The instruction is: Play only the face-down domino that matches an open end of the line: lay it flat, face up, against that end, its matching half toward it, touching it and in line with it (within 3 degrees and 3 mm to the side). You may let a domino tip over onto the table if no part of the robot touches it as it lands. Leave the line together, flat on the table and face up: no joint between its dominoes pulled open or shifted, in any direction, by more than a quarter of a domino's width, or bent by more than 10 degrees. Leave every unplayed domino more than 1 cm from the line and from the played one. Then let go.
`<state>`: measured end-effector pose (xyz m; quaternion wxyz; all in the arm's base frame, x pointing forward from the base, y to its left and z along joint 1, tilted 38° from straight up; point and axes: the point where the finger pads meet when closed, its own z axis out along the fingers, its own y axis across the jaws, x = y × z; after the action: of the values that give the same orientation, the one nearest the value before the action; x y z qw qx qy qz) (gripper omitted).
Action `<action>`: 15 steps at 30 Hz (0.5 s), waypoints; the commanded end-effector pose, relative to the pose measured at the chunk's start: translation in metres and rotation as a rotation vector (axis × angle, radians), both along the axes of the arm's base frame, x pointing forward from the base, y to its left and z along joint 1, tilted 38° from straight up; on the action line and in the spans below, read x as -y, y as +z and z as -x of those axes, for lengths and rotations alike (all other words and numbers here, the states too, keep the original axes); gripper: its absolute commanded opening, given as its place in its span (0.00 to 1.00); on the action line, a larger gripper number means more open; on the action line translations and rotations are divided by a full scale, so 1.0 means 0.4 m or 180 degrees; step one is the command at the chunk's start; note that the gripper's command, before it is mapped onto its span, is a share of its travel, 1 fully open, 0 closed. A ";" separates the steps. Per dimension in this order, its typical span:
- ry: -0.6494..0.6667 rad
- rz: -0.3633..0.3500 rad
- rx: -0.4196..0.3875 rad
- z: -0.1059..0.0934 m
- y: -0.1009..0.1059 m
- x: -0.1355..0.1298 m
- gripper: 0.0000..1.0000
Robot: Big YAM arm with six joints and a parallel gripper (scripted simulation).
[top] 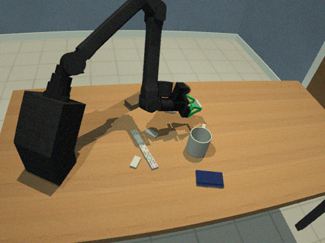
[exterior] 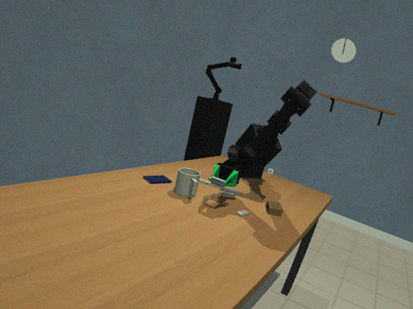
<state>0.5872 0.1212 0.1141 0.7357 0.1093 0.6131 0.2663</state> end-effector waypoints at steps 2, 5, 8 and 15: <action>-0.0029 -0.0078 0.0206 -0.002 0.052 0.011 0.53; -0.0029 -0.0078 0.0206 -0.002 0.052 0.011 0.53; -0.0014 -0.0019 0.0057 -0.002 0.017 0.006 0.53; -0.0027 -0.0070 0.0187 -0.004 0.047 0.011 0.53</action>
<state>0.5872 0.1212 0.1141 0.7357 0.1093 0.6131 0.2664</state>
